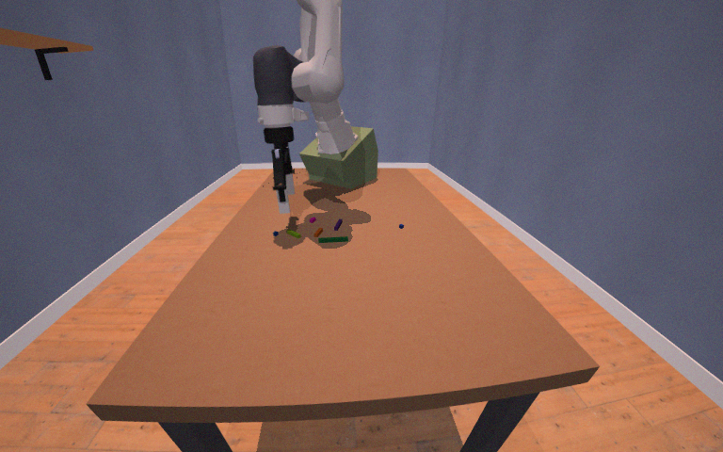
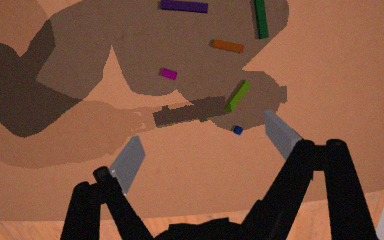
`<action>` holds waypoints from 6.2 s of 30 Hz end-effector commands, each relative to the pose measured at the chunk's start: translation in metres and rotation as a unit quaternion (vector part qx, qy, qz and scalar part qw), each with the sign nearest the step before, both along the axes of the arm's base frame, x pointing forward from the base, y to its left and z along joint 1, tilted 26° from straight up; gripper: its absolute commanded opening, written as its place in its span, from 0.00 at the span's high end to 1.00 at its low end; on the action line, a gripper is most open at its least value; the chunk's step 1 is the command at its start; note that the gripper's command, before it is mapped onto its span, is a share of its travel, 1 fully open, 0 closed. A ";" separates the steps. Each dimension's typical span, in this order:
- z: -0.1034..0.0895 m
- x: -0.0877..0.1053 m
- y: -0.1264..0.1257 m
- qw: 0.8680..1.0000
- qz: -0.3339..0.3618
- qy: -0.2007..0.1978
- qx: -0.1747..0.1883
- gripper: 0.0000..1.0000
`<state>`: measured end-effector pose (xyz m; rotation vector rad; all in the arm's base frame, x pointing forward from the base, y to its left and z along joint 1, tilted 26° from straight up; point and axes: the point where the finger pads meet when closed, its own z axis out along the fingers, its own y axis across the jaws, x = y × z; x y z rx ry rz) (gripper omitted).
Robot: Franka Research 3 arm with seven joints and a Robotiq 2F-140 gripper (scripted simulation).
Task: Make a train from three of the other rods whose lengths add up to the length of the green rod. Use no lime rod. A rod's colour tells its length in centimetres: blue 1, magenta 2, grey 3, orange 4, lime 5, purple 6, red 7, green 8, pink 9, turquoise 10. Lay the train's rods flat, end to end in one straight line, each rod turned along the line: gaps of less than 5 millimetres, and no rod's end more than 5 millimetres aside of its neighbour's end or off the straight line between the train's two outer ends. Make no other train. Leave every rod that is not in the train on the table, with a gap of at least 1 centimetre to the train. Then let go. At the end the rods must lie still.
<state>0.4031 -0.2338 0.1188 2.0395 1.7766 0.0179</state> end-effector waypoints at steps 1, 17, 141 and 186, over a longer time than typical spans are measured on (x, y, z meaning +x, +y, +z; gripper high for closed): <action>0.002 0.002 0.000 0.996 0.078 0.018 -0.024 0.00; 0.005 0.010 0.006 0.972 0.218 0.064 -0.066 0.00; 0.003 0.036 0.043 0.114 0.903 0.300 -0.287 0.00; -0.005 0.034 0.049 -0.287 0.868 0.298 -0.274 0.00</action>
